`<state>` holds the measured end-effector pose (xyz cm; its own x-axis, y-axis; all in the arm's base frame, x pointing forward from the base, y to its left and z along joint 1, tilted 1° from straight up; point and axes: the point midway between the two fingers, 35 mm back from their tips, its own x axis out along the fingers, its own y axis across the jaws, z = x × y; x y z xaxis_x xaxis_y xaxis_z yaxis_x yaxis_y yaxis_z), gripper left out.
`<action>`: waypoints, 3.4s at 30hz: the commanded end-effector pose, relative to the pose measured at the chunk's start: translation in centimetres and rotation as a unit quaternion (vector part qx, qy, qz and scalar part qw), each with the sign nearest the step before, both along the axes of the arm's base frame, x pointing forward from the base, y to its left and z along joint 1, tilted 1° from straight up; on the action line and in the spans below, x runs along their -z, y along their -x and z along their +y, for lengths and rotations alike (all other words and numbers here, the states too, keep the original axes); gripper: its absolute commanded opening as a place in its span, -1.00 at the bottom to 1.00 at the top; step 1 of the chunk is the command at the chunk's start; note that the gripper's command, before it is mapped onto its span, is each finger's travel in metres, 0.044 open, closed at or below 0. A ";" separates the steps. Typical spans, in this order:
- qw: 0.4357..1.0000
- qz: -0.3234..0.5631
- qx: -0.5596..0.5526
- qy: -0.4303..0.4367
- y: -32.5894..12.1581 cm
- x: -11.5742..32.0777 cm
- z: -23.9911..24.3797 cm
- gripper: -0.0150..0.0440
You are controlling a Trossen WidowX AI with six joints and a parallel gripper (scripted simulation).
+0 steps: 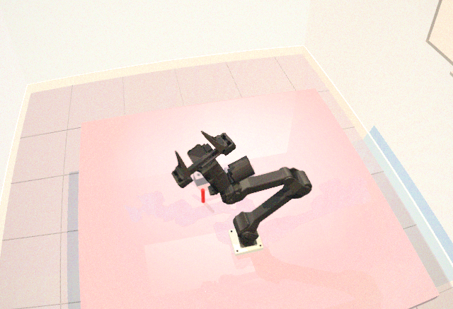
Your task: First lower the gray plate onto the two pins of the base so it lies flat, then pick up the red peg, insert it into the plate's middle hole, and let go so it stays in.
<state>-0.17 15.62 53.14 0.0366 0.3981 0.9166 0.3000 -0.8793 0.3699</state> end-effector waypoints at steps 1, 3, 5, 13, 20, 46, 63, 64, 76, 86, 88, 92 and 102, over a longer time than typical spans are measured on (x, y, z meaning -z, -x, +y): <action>1.000 0.000 0.000 0.000 0.0 0.0 0.0 0.95; 1.000 -0.001 0.005 0.008 -0.1 0.0 0.5 1.00; 0.999 -0.005 0.021 0.034 -0.5 0.1 1.9 1.00; 0.967 -0.009 0.148 0.208 -6.2 3.0 10.3 1.00; 0.928 0.008 0.199 0.316 -10.5 5.8 14.1 1.00; 0.401 0.355 0.228 0.813 -35.4 31.9 2.9 1.00; 0.205 0.499 0.091 0.837 -33.6 36.3 -6.3 1.00; 0.205 0.499 0.091 0.837 -33.7 37.0 -6.2 1.00; 0.205 0.499 0.091 0.837 -33.8 44.0 -5.8 1.00; 0.205 0.499 0.091 0.837 -33.9 45.3 -5.7 1.00; 0.205 0.499 0.091 0.837 -33.9 45.7 -5.6 1.00; 0.205 0.499 0.091 0.837 -33.9 46.3 -5.6 1.00; 0.205 0.499 0.091 0.837 -34.0 47.9 -5.5 1.00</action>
<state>33.83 10.01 5.71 0.0291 0.0290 -0.9992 0.9784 0.2040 0.0344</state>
